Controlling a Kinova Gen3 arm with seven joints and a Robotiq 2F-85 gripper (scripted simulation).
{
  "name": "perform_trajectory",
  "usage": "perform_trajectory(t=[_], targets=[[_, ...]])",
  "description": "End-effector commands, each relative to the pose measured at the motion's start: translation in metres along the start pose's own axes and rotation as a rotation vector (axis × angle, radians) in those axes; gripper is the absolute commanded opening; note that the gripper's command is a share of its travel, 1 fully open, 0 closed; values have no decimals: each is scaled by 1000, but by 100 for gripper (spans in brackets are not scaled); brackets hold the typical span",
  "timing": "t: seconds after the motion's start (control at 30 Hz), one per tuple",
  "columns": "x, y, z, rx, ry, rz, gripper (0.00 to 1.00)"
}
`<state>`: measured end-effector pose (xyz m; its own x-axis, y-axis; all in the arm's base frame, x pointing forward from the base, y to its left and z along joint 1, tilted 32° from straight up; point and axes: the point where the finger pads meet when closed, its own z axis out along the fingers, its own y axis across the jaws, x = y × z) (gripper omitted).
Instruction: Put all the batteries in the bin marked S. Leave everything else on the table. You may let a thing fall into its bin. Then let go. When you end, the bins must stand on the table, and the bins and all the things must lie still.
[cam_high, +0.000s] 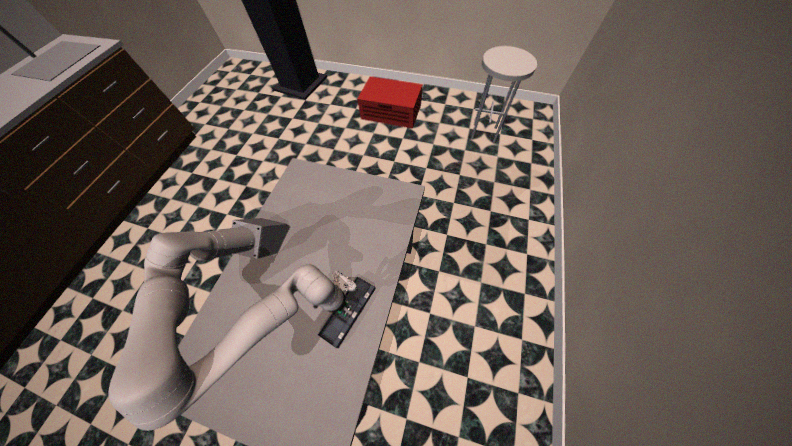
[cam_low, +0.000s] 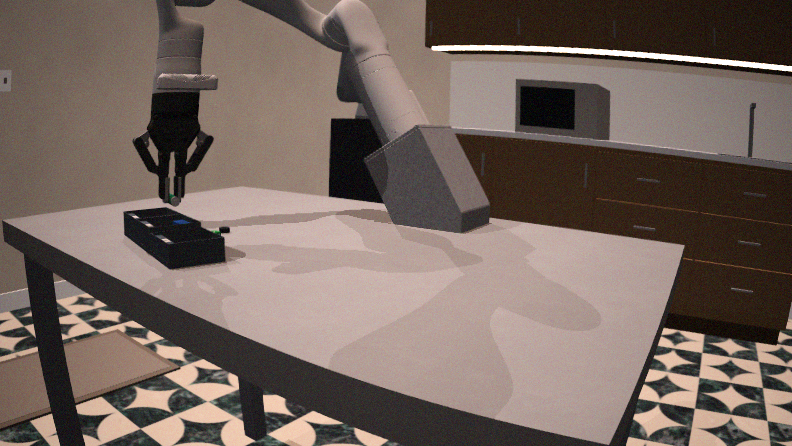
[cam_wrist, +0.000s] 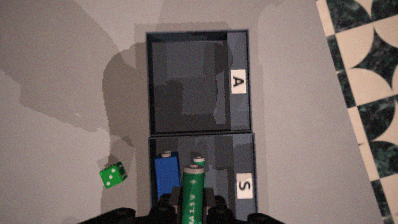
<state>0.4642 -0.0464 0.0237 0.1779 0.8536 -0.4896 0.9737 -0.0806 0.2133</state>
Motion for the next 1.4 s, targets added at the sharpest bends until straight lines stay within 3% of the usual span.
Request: perform_trajectory(t=[0.0,0.53,0.9,1.37], targets=[[-2,1,2,21,2,-83,9],[-1,2,2,21,2,-83,9],[-1,1,20,21,2,-83,9],[0,1,20,21,2,-83,9]])
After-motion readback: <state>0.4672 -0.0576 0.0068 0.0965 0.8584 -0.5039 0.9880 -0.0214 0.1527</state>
